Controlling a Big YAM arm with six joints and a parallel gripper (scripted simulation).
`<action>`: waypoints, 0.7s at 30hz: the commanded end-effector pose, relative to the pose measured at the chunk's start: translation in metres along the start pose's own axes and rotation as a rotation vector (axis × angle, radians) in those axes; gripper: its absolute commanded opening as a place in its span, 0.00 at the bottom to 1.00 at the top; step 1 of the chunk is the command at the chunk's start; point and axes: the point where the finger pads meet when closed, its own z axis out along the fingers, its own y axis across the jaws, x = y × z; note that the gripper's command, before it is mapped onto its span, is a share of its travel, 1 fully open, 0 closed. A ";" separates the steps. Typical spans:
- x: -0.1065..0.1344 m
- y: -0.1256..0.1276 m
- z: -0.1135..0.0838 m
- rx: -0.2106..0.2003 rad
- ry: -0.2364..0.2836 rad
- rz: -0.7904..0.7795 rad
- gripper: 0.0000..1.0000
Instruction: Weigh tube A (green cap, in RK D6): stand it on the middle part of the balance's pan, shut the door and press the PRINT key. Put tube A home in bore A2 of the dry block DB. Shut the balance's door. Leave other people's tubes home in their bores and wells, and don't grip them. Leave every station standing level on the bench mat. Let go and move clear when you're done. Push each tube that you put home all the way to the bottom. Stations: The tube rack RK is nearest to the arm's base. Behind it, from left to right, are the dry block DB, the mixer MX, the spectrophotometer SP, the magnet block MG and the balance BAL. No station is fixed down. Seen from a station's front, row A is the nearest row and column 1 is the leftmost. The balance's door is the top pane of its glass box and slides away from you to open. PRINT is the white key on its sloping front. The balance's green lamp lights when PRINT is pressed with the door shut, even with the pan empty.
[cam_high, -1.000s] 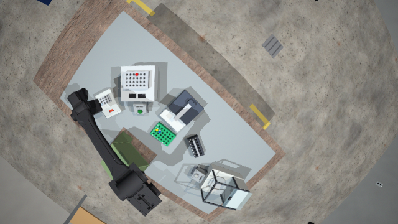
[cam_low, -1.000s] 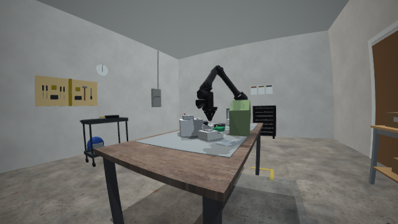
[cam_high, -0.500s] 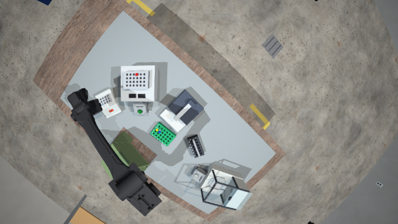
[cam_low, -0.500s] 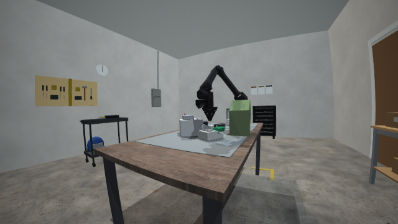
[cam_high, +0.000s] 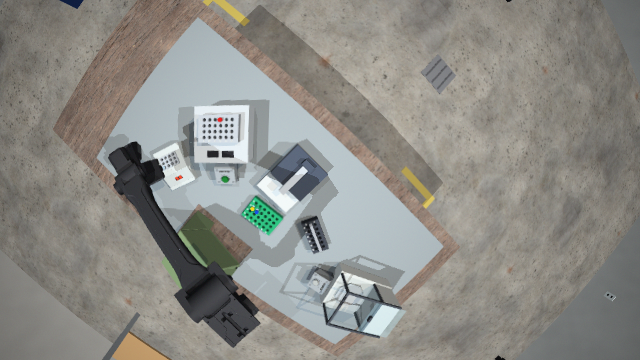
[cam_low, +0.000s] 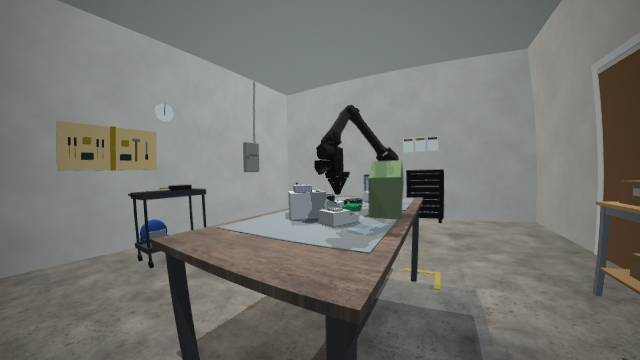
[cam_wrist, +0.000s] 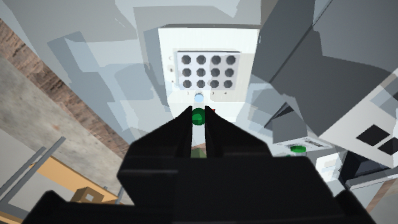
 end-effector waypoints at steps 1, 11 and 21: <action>-0.005 -0.005 -0.001 -0.015 -0.009 0.010 0.09; -0.003 -0.007 -0.003 -0.016 -0.014 0.012 0.09; -0.001 -0.008 -0.002 -0.015 -0.009 0.009 0.09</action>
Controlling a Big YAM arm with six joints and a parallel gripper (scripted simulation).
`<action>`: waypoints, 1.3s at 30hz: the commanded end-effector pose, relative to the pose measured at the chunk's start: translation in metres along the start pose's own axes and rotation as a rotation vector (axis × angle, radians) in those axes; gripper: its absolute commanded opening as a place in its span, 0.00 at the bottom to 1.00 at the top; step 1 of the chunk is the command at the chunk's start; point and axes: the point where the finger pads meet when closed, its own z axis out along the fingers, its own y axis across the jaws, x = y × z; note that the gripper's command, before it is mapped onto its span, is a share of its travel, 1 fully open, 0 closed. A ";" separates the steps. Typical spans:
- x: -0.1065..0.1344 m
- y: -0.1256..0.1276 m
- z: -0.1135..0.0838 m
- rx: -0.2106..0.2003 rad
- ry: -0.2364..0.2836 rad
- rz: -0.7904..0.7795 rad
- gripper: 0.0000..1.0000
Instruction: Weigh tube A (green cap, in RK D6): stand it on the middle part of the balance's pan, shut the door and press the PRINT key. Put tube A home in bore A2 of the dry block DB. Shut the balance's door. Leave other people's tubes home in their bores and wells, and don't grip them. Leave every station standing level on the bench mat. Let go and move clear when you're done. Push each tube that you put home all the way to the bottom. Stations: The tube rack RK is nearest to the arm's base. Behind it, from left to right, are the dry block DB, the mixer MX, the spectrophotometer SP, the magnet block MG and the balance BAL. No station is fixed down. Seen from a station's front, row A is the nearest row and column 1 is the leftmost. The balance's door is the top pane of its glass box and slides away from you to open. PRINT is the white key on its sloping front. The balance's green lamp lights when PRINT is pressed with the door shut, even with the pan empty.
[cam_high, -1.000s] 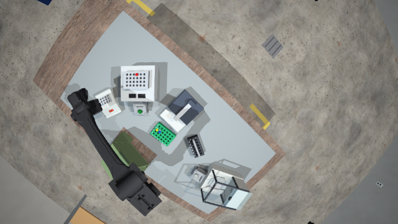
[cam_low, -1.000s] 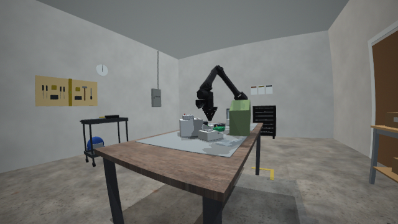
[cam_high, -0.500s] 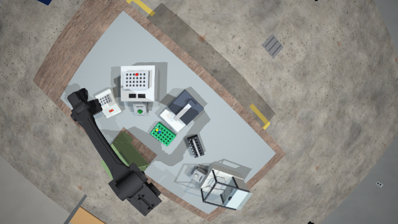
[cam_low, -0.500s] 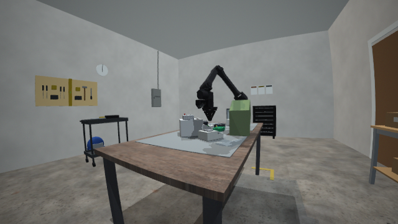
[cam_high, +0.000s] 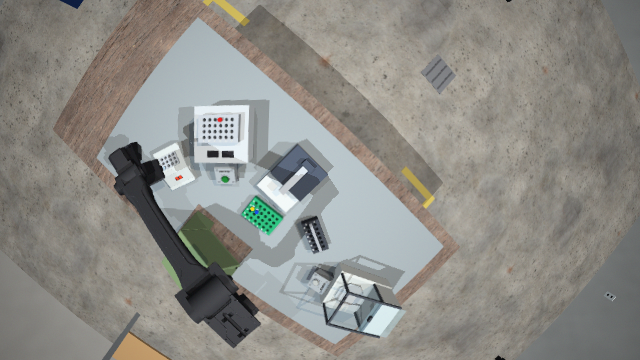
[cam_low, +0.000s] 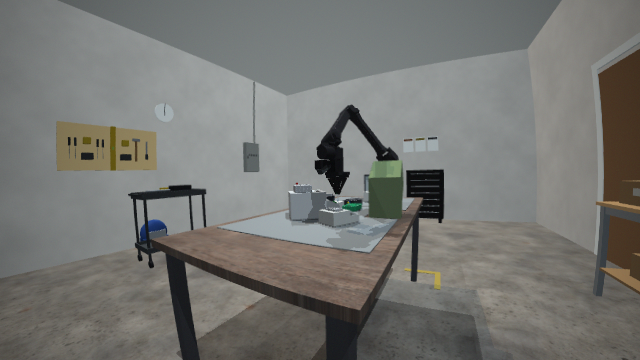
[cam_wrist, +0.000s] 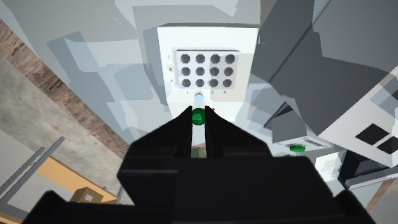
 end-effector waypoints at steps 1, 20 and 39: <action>-0.002 -0.007 -0.001 -0.017 -0.007 0.010 0.09; -0.004 -0.008 -0.002 -0.017 -0.010 0.013 0.09; 0.003 -0.001 0.027 -0.013 0.012 -0.003 0.09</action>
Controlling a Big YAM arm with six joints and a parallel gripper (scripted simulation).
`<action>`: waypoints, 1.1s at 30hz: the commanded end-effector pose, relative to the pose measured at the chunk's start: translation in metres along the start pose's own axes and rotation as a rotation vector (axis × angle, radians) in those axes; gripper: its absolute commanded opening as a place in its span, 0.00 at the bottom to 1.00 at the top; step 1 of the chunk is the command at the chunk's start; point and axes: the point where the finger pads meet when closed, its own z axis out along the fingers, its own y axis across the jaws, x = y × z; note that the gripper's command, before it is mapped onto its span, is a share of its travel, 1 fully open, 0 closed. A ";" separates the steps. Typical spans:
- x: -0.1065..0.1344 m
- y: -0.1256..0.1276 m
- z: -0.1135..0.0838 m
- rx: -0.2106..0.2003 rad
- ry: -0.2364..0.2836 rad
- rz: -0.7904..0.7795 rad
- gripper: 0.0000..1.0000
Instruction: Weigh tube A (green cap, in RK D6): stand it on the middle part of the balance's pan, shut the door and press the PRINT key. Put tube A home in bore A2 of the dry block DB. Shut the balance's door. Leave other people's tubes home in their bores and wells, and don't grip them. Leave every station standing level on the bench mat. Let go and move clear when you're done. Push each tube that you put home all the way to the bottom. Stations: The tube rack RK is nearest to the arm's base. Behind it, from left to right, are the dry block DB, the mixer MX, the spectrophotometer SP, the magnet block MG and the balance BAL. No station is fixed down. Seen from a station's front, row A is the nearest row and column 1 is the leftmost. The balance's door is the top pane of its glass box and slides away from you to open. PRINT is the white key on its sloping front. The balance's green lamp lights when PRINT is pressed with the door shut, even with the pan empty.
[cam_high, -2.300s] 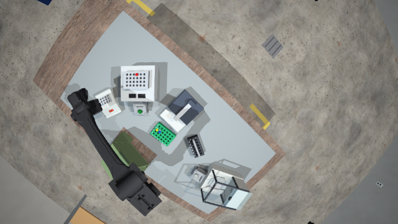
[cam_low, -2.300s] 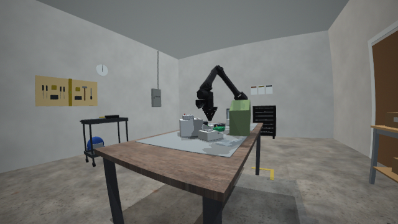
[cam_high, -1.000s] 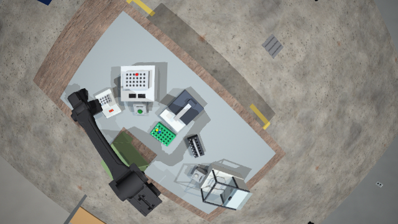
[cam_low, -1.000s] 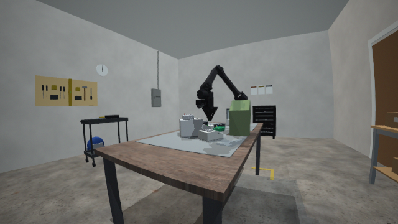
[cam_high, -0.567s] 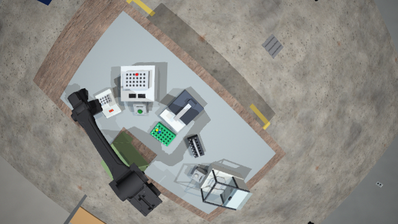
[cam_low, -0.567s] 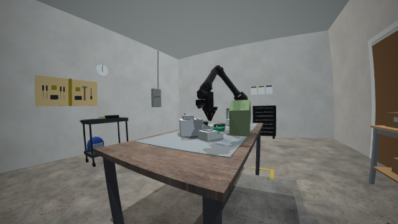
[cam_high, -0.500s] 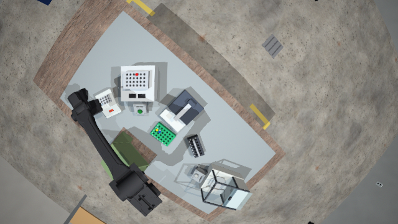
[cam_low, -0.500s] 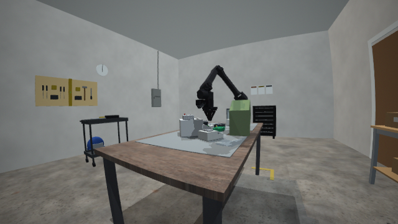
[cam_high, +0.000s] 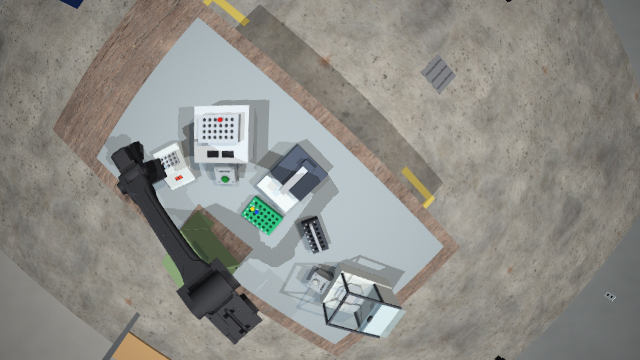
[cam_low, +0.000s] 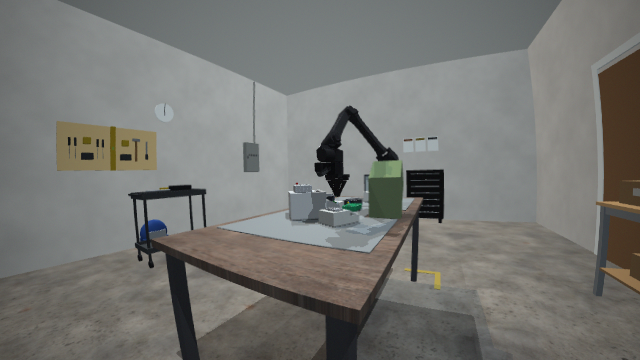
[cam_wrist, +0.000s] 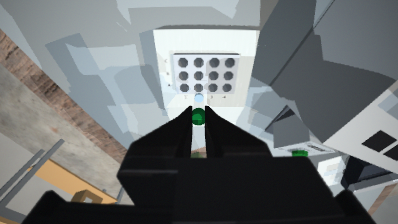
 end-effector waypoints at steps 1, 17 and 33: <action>0.004 0.000 0.019 -0.014 0.021 -0.006 0.09; -0.003 -0.004 0.016 -0.018 0.006 0.007 0.09; -0.006 -0.003 0.016 -0.019 0.005 0.008 0.09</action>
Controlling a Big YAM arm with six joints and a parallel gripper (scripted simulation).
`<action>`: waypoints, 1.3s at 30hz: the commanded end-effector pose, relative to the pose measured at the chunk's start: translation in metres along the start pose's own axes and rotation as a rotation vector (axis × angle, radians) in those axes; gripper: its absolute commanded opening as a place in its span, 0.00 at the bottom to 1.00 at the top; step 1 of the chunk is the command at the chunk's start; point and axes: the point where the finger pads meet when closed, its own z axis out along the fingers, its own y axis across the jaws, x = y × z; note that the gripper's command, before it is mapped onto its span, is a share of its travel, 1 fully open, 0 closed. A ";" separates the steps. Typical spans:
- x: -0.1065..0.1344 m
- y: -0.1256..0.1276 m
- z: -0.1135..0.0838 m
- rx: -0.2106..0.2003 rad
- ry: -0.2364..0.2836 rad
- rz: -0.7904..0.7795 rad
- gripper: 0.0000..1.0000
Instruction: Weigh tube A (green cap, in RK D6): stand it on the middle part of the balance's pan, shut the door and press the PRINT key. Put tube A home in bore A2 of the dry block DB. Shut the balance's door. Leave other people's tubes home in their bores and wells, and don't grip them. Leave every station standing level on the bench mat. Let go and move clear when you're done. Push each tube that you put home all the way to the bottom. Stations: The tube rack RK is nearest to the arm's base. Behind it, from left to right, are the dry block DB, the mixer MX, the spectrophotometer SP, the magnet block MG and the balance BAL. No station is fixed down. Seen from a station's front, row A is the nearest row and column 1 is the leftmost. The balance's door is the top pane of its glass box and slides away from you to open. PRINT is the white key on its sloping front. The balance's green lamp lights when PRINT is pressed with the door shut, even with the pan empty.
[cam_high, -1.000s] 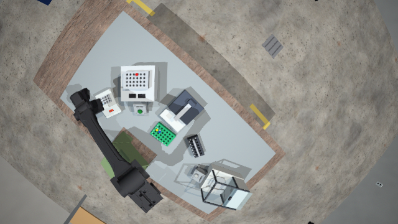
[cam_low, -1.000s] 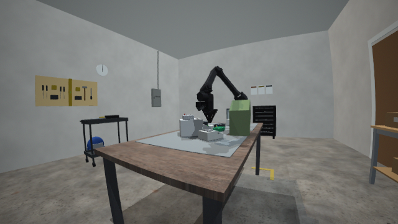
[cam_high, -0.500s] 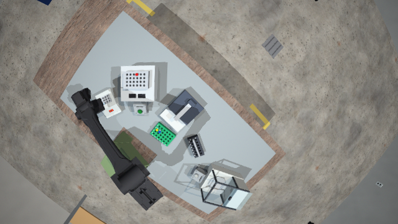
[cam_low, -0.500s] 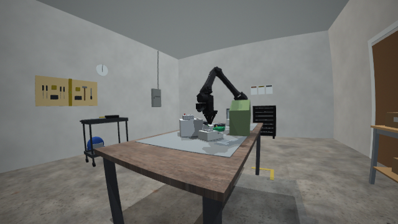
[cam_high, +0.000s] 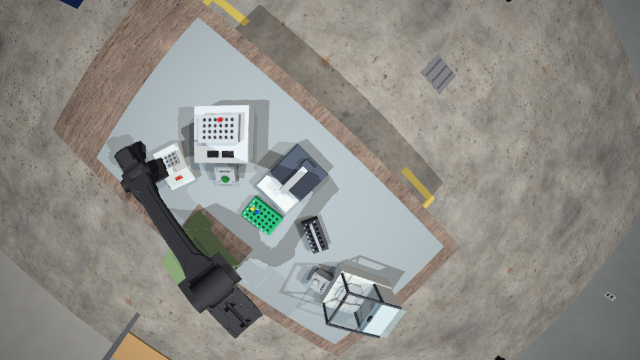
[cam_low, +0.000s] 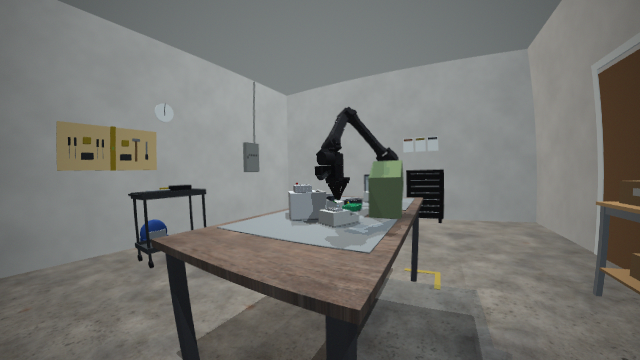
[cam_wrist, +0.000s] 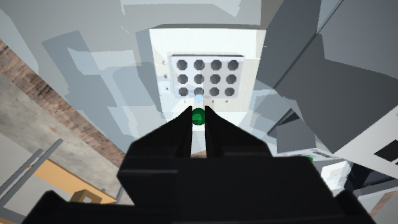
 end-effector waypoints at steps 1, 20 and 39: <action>-0.008 -0.003 0.002 -0.017 -0.003 0.012 0.09; -0.012 -0.002 0.002 -0.018 -0.004 0.013 0.09; -0.016 -0.002 0.001 -0.019 -0.008 0.016 0.09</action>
